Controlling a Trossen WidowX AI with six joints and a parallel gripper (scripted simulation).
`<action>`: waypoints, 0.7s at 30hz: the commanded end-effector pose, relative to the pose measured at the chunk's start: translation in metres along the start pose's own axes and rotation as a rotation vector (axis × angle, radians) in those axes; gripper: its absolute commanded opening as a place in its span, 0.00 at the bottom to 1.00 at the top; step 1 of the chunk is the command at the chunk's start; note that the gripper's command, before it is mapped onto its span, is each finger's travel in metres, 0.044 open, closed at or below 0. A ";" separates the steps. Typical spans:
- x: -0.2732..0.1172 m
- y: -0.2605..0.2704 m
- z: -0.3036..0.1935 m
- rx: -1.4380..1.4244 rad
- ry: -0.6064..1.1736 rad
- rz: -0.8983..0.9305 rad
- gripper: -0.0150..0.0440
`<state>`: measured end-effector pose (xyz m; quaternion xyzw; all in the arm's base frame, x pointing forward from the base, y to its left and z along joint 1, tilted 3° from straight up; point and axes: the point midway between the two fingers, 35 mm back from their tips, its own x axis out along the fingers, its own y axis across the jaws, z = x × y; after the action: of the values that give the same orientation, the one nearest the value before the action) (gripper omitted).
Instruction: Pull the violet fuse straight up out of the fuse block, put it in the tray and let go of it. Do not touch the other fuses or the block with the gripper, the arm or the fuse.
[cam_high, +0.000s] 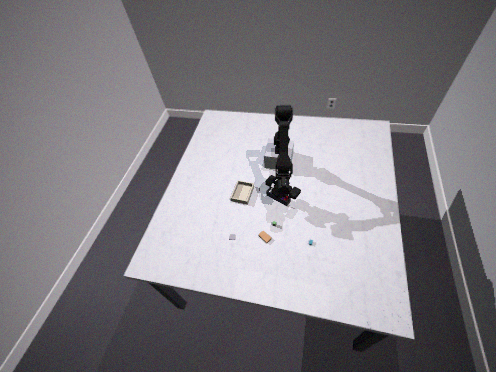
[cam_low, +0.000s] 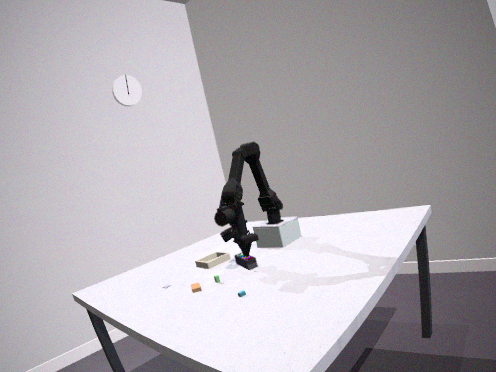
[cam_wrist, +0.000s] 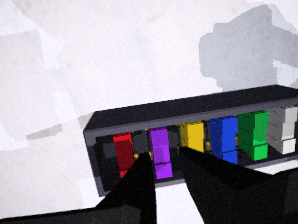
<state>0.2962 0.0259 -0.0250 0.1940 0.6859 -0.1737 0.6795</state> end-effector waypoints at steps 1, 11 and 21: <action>0.002 0.000 -0.001 0.005 0.007 0.002 0.38; 0.008 0.000 -0.001 0.005 0.007 0.002 0.38; 0.012 0.000 -0.001 0.005 0.007 0.002 0.38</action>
<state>0.2965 0.0263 -0.0341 0.1941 0.6851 -0.1732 0.6805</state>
